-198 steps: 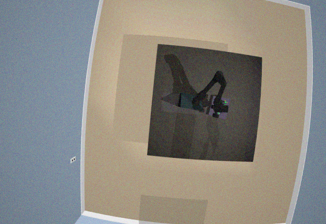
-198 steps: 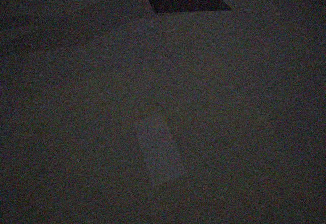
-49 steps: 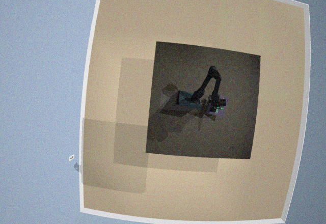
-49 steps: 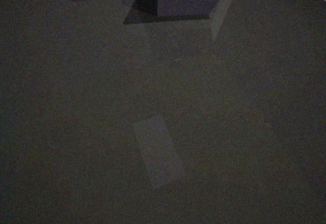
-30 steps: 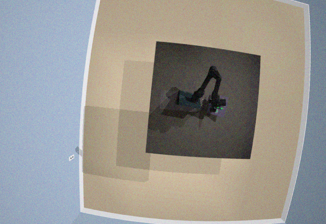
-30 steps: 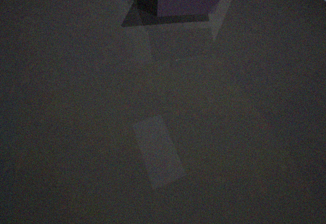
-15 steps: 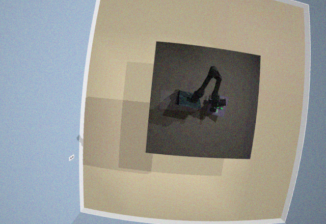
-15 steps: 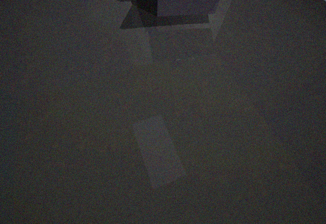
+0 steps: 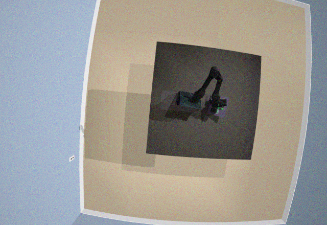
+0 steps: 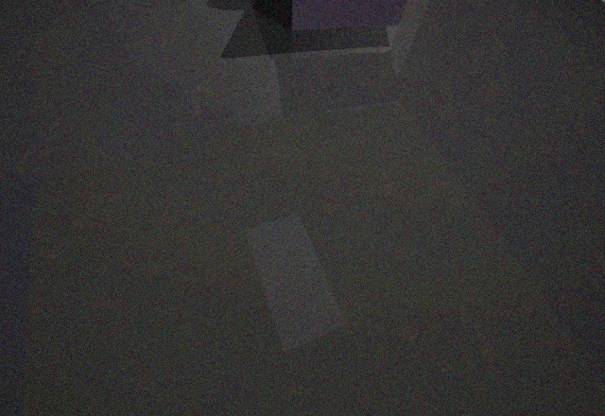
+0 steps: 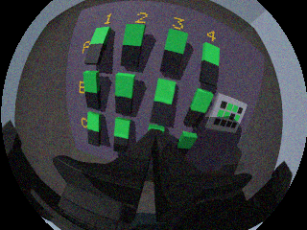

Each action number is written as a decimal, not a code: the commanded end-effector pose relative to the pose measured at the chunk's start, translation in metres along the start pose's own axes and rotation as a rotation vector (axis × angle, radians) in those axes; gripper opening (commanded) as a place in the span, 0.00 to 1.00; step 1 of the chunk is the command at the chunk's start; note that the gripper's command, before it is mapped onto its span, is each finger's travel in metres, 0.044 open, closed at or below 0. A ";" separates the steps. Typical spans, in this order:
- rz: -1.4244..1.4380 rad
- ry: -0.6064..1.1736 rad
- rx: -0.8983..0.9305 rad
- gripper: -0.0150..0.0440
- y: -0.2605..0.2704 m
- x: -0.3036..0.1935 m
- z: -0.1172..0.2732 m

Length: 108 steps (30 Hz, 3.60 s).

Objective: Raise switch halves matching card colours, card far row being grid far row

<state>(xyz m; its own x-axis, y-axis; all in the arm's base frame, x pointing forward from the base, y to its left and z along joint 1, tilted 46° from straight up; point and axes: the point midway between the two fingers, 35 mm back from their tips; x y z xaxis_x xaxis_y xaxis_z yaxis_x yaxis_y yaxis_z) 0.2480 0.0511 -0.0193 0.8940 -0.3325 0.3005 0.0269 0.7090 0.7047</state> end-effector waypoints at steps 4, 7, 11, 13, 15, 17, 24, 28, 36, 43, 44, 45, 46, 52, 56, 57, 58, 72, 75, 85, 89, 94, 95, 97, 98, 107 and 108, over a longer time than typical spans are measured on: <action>0.000 0.000 -0.001 0.25 0.000 0.000 0.001; -0.002 -0.004 -0.010 0.25 -0.004 0.001 0.026; -0.008 -0.021 -0.008 0.25 -0.001 -0.004 0.063; -0.009 -0.022 -0.007 0.25 -0.001 -0.004 0.064; -0.009 -0.022 -0.007 0.25 -0.001 -0.004 0.064; -0.009 -0.022 -0.007 0.25 -0.001 -0.004 0.064; -0.008 -0.022 -0.009 0.25 -0.027 -0.004 0.065; -0.008 -0.022 -0.009 0.25 -0.032 -0.005 0.065; -0.008 0.003 -0.006 0.25 -0.032 -0.003 0.029; -0.008 0.003 -0.006 0.25 -0.032 -0.003 0.029; -0.008 0.003 -0.006 0.25 -0.032 -0.003 0.029; -0.008 0.003 -0.006 0.25 -0.032 -0.003 0.029; -0.008 0.003 -0.006 0.25 -0.032 -0.003 0.029; -0.008 0.003 -0.005 0.25 -0.031 -0.003 0.019; -0.008 0.003 -0.005 0.25 -0.031 -0.003 0.017; -0.008 0.003 -0.005 0.25 -0.032 -0.003 0.016; -0.008 0.003 -0.005 0.25 -0.032 -0.003 0.015; -0.008 0.003 -0.005 0.25 -0.032 -0.003 0.005; -0.008 0.003 -0.005 0.25 -0.032 -0.003 0.005; -0.008 0.003 -0.005 0.25 -0.032 -0.003 0.005; -0.008 0.003 -0.005 0.25 -0.032 -0.003 0.005; -0.008 0.003 -0.005 0.25 -0.032 -0.003 0.005; -0.008 0.003 -0.005 0.25 -0.032 -0.003 0.005; -0.008 0.003 -0.005 0.25 -0.032 -0.003 0.004; -0.008 0.003 -0.005 0.25 -0.032 -0.003 0.004; -0.008 0.003 -0.005 0.25 -0.032 -0.003 0.003; -0.008 0.003 -0.005 0.25 -0.032 -0.003 0.003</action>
<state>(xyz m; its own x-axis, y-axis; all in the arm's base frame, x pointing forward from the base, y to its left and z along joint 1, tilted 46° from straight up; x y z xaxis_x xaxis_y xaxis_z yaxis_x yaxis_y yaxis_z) 0.2446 0.0271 -0.0391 0.8939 -0.3320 0.3011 0.0270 0.7105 0.7032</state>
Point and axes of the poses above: the point midway between the two fingers, 35 mm back from their tips, its own z axis back along the fingers, its own y axis across the jaws, x = y × z, and after that the axes turned 1 degree about z, right-handed
